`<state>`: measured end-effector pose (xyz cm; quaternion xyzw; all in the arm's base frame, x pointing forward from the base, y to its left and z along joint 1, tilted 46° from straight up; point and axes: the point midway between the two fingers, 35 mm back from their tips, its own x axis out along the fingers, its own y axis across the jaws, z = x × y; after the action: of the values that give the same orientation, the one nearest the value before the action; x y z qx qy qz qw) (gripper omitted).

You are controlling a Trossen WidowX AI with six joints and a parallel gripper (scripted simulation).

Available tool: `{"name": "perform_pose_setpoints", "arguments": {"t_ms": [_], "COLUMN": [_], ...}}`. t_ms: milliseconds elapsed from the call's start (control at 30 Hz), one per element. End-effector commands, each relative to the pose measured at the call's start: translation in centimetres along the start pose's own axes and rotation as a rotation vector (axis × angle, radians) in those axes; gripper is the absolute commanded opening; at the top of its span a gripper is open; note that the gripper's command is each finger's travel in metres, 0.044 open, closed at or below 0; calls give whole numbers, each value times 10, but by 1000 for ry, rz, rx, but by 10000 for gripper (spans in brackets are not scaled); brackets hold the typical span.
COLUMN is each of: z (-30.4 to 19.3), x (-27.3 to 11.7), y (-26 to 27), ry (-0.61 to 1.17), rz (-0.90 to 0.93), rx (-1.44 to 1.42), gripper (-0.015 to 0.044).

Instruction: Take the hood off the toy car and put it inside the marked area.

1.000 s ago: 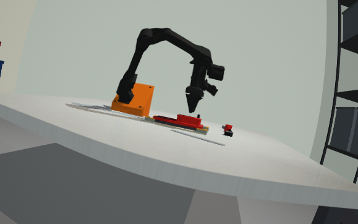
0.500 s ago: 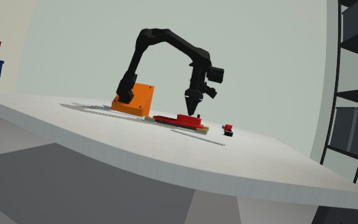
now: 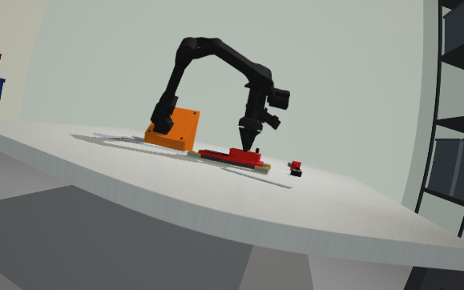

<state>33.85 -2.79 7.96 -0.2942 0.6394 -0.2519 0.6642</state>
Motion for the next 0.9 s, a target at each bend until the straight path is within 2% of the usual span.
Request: {"name": "perform_pose_setpoints", "arguments": {"t_ms": [0, 867], "z": [-2, -2], "x": [4, 16], "y": [0, -1], "ry": [3, 3], "rz": [-8, -8], "rx": [-7, -7], "gripper": [440, 440]}}
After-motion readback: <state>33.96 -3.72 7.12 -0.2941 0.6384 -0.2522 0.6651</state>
